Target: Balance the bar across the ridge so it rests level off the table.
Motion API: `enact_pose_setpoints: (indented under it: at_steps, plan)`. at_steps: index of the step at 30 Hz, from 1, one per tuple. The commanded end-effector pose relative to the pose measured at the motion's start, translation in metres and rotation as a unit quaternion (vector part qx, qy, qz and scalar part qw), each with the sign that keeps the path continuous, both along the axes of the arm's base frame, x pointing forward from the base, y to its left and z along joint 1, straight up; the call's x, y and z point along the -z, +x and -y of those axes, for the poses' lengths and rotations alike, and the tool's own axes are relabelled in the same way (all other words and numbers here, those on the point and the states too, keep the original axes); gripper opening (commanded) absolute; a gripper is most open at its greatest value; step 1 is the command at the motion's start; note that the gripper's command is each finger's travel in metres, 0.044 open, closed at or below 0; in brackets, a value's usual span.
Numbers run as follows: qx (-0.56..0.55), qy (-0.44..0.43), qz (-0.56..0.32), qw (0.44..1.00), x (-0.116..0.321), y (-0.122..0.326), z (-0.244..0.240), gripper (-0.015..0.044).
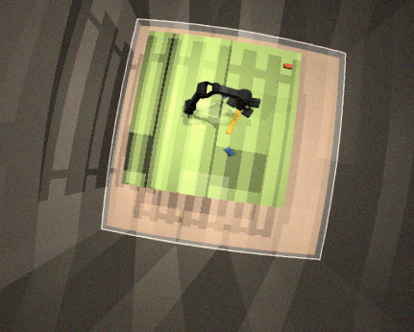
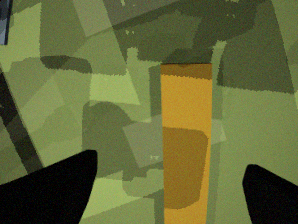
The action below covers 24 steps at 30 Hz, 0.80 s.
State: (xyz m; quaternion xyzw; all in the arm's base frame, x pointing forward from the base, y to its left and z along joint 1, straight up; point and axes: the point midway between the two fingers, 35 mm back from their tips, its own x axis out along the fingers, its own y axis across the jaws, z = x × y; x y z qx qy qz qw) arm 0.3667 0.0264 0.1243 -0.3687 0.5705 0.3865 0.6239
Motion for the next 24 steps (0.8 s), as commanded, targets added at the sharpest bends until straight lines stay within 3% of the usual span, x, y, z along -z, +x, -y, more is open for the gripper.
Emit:
enact_pose_setpoints:
  at_steps: [1, 9, 18, 24]
  plan:
    - [-0.032, -0.018, -0.002, 0.999, 0.001, 0.001, 0.017, 0.0315]
    - [-0.064, -0.034, -0.006, 0.997, 0.003, 0.001, 0.036, 0.0315]
    - [-0.064, -0.034, -0.006, 0.997, 0.046, 0.003, 0.036, 0.0315]
    - [-0.064, -0.034, -0.006, 0.997, 0.048, 0.003, 0.036, 0.0315]
